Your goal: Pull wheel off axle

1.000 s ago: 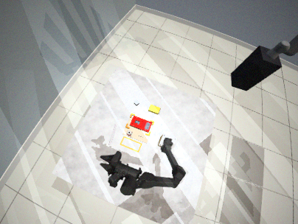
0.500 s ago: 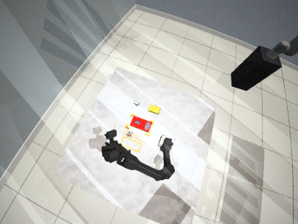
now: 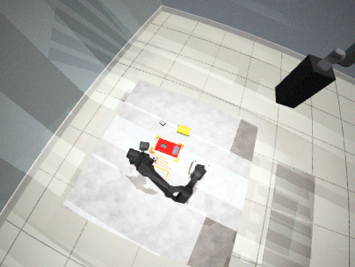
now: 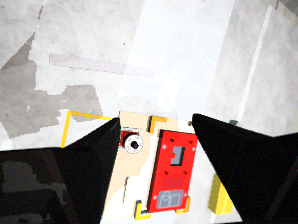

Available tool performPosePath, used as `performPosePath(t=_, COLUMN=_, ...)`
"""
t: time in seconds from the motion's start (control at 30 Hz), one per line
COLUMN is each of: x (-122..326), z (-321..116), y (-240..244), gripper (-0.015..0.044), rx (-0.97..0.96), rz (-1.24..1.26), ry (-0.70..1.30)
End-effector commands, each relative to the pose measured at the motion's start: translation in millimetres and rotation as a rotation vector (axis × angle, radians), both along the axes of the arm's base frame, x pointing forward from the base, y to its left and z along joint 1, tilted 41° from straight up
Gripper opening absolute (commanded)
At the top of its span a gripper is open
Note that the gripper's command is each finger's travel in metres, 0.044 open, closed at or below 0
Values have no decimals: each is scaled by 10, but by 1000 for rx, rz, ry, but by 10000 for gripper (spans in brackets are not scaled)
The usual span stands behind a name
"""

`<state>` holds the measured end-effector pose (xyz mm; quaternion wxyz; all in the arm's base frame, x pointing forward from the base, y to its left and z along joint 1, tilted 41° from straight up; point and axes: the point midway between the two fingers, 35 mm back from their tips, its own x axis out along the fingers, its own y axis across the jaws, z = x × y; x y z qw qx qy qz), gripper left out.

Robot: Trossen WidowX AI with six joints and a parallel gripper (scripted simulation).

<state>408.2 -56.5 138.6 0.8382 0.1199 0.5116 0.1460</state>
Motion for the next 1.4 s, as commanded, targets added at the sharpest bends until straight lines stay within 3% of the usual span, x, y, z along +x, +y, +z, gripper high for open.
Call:
performPosePath(t=0.0, x=-166, z=-475, y=86, gripper=300, rx=126, rz=12, ry=173)
performPosePath(t=0.23, x=-472, z=-1043, y=231, gripper=300, rx=331, rz=-6, ry=424)
performPosePath(t=0.63, x=-500, z=-1007, y=315, gripper=300, rx=337, rz=-7, ry=431)
performPosePath(t=1.0, x=-420, z=-1530, y=750, gripper=300, rx=340, rz=-6, ry=430)
performPosePath(t=1.2, x=-428, z=-1566, y=788, gripper=300, rx=341, rz=-6, ry=430)
performPosePath(t=1.37, x=-436, z=-1536, y=768, gripper=188, rx=335, rz=2, ry=433)
